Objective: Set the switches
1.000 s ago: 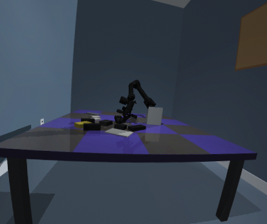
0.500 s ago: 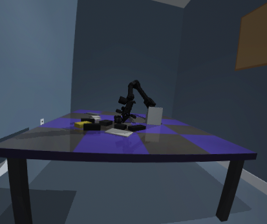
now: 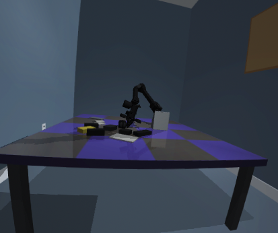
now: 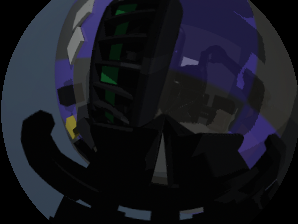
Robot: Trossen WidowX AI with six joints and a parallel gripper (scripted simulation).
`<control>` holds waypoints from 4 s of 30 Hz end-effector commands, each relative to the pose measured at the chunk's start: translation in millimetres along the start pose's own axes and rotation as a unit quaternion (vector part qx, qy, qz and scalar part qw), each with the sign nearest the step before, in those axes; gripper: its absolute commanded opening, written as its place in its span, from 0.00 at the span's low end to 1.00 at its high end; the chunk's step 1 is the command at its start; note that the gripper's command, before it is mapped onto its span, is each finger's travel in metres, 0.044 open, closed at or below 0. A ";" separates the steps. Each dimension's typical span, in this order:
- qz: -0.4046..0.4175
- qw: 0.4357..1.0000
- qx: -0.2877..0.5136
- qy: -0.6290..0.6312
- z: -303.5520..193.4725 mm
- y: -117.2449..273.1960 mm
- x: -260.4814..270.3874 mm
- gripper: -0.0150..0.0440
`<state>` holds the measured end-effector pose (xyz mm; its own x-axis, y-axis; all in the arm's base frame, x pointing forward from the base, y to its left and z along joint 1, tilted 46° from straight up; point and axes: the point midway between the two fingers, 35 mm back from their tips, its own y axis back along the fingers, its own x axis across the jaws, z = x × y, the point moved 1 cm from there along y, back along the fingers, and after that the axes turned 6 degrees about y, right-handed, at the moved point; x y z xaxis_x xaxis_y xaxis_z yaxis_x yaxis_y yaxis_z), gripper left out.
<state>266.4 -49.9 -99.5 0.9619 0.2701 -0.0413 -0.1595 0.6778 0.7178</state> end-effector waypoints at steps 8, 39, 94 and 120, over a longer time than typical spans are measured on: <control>0.008 1.000 -0.001 -0.006 -0.7 62.2 -17.5 0.25; -0.236 0.969 0.027 -0.075 104.6 32.7 91.6 0.25; -0.153 0.982 -0.079 -0.081 2.2 41.3 71.5 1.00; -0.154 0.982 -0.081 -0.081 1.8 14.5 62.4 0.81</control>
<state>325.0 -23.9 -90.3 0.9907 -0.0736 -0.1142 0.1261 0.8102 0.5725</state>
